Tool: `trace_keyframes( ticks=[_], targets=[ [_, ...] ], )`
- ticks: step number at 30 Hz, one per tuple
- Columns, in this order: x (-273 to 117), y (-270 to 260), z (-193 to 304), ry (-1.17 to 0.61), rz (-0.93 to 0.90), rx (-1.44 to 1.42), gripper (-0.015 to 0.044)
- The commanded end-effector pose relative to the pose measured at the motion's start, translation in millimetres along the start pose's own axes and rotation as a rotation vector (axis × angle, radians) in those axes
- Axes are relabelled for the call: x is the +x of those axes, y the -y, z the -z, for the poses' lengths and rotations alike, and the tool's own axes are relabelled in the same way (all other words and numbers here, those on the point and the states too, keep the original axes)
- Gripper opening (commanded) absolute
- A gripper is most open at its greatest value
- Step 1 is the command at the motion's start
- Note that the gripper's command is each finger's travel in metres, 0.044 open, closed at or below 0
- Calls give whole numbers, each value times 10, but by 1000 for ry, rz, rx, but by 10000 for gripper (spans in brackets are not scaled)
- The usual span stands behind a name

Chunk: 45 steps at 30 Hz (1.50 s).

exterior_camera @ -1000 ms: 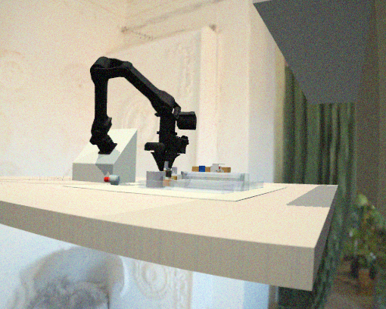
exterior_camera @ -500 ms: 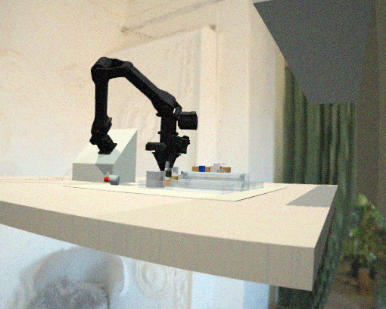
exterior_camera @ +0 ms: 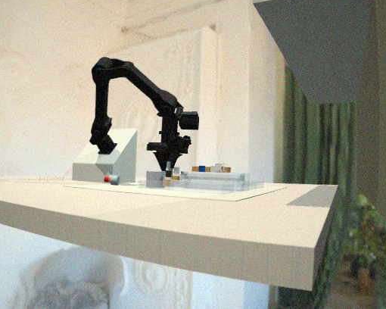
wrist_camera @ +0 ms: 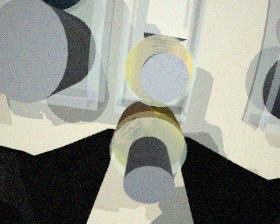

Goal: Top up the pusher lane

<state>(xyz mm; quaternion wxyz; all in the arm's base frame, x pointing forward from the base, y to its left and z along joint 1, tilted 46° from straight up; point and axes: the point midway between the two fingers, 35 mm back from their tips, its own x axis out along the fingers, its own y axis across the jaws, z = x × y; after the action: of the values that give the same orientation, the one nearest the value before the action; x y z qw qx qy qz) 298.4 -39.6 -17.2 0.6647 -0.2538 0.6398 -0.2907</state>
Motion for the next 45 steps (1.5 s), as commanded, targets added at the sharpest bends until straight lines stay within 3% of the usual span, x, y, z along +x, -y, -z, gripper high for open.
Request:
trace_keyframes(
  ticks=[1,45],
  targets=[
    [-23,13,-105,23,0,19,0],
    [-53,33,-264,23,0,19,0]
  ],
)
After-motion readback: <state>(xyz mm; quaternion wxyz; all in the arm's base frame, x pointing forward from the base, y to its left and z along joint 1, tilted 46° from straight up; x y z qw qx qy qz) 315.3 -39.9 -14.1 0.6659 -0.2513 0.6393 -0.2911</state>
